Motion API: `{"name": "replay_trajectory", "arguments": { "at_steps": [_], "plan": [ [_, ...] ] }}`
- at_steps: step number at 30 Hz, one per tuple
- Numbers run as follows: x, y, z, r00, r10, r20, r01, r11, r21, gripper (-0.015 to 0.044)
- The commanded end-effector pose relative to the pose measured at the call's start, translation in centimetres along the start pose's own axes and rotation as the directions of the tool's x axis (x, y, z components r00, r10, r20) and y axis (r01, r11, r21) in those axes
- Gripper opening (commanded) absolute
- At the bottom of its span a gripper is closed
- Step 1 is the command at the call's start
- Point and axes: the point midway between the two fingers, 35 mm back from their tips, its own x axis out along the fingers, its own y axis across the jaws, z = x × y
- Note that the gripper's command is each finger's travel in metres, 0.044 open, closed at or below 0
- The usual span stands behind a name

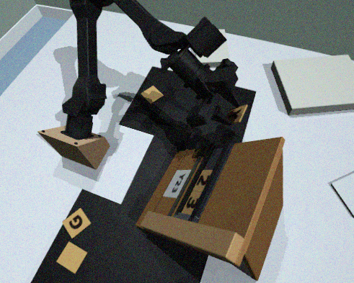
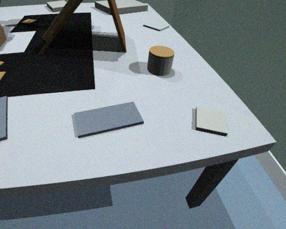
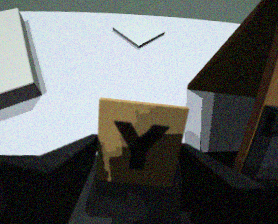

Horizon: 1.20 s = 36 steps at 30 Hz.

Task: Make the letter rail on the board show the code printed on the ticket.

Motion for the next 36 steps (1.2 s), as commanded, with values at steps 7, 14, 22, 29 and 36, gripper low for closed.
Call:
{"name": "replay_trajectory", "arguments": {
  "at_steps": [7,14,22,29,36],
  "plan": [
    [0.0,-0.5,0.1,1.0,0.002,0.002,-0.002,1.0,-0.003,0.0],
    [0.0,-0.9,0.1,1.0,0.002,0.002,-0.002,1.0,-0.003,0.0],
    [0.0,-1.3,0.1,1.0,0.002,0.002,-0.002,1.0,-0.003,0.0],
    [0.0,-1.6,0.1,1.0,0.001,0.002,-0.001,1.0,-0.003,0.0],
    [0.0,-2.0,0.1,1.0,0.001,0.001,-0.001,1.0,-0.003,0.0]
  ]
}}
